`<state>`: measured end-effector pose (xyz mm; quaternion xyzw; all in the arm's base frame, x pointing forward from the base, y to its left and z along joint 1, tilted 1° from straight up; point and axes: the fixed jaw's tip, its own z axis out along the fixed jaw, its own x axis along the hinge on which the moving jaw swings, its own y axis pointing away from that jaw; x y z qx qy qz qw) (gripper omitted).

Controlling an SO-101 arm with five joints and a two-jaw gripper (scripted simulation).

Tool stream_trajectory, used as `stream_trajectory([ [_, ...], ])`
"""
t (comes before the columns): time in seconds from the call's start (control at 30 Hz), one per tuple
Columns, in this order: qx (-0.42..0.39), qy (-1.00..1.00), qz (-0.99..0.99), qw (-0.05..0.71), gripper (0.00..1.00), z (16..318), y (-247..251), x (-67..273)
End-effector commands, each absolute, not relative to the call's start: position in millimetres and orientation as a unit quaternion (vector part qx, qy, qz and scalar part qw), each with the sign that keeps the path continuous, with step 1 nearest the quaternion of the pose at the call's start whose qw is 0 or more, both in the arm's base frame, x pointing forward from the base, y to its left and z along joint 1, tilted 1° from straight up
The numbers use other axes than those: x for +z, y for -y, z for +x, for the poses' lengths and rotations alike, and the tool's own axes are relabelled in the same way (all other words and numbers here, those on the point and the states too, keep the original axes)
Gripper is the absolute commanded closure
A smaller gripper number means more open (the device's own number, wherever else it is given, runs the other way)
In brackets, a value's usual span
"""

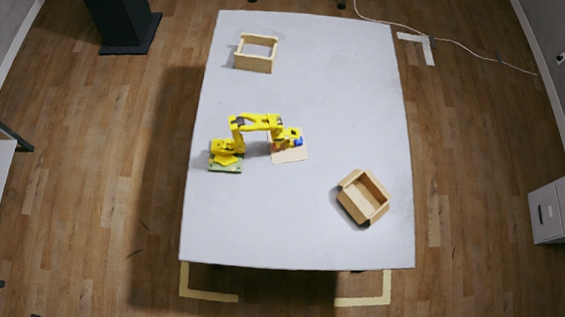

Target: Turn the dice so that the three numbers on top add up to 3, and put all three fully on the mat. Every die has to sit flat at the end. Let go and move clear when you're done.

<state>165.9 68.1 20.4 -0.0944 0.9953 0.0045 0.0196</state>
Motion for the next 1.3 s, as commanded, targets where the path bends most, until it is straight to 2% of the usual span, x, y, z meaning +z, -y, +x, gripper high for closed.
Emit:
stream_trajectory([
  [0.0, 0.003, -0.996, -0.093, 0.011, 1.00, 163, -68, 15],
  [1.27, 0.003, -0.996, -0.093, 0.011, 1.00, 163, -68, 2],
])
